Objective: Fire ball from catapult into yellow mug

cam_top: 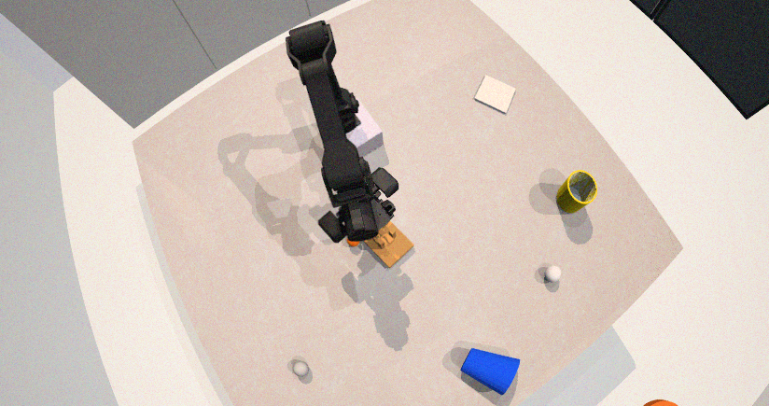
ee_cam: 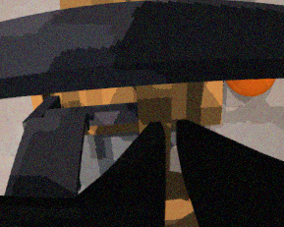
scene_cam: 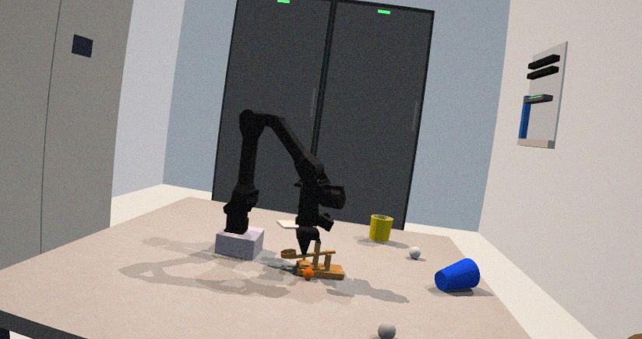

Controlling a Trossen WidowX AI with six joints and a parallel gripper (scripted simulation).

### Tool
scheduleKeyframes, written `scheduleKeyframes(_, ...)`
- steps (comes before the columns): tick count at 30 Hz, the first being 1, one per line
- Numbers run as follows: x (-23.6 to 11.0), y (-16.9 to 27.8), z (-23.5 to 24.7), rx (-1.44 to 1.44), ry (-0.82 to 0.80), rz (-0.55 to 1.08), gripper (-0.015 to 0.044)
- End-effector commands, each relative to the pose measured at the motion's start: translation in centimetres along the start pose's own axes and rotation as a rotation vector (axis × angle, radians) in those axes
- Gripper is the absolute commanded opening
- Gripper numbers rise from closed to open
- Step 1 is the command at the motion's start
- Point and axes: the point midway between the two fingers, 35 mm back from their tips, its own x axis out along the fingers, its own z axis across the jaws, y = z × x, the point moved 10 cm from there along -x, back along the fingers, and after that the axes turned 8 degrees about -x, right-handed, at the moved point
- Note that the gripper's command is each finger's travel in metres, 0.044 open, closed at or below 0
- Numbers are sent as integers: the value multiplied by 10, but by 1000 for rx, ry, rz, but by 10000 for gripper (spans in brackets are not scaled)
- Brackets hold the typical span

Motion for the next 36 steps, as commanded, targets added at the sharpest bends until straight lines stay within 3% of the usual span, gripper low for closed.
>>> scheduleKeyframes(1, -23, 19, 4, -3, -10, 21, 105)
scheduleKeyframes(4, -38, 32, 7, -4, -14, 33, 184)
scheduleKeyframes(5, -23, 20, 4, -1, -17, 27, 210)
scheduleKeyframes(9, -25, 19, 4, -1, -17, 27, 315)
scheduleKeyframes(14, -83, 13, -1, -2, -10, 19, 440)
scheduleKeyframes(17, -123, 16, 1, -2, -6, 14, 440)
scheduleKeyframes(19, -132, 17, 2, -2, -5, 14, 440)
scheduleKeyframes(20, -105, 11, -1, -6, -8, 16, 440)
scheduleKeyframes(29, -76, -86, -9, -3, -13, 21, 440)
scheduleKeyframes(36, -64, -88, -9, -3, -13, 21, 440)
